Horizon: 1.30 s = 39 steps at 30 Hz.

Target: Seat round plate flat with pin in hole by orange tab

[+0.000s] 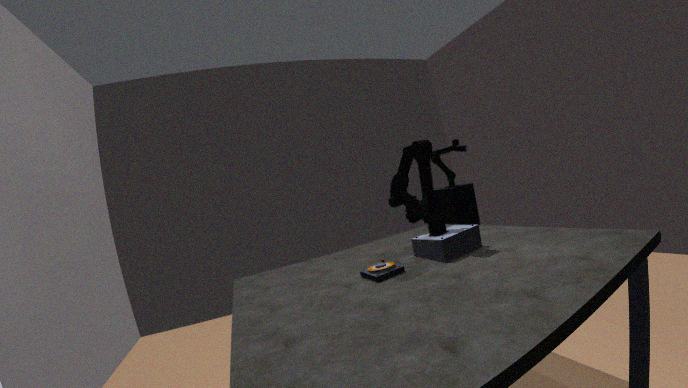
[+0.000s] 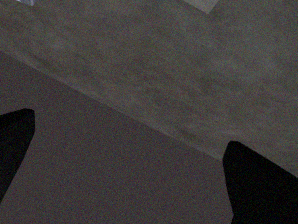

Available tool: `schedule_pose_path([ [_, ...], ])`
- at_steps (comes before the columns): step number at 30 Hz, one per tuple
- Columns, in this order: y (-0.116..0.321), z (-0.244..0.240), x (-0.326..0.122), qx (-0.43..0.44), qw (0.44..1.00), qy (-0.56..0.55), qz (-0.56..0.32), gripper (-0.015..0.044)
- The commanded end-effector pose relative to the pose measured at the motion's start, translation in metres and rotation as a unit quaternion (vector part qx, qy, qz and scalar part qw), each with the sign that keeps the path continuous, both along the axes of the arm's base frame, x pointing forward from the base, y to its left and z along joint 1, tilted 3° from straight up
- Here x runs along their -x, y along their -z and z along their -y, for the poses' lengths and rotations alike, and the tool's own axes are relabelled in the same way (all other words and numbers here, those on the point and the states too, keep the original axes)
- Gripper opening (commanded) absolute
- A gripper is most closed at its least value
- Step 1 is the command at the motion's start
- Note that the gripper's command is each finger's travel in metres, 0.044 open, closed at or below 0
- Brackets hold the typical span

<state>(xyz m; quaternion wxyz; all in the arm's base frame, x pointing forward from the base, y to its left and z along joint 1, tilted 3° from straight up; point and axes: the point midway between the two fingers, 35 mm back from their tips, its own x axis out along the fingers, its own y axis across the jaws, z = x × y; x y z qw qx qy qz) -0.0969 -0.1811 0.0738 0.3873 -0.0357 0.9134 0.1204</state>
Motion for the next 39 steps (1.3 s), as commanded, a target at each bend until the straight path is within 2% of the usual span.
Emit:
schedule_pose_path([
  [1,0.0,0.001,-0.002,0.004,1.0,-0.001,0.002,0.0374],
  [8,0.011,0.031,-0.087,0.117,0.988,-0.011,0.101,0.019],
  [10,0.012,0.033,-0.097,0.125,0.986,-0.011,0.113,0.0137],
  [15,0.017,0.033,-0.174,0.164,0.965,-0.001,0.205,0.0006],
  [19,0.019,0.023,-0.209,0.174,0.955,0.01,0.242,0.0],
  [24,0.021,-0.014,-0.282,0.162,0.933,0.039,0.32,0.0],
  [26,0.021,-0.021,-0.289,0.158,0.93,0.043,0.329,0.0],
  [32,0.022,-0.095,-0.351,0.1,0.911,0.086,0.391,0.0],
  [39,0.021,-0.116,-0.363,0.082,0.908,0.097,0.4,0.0],
])
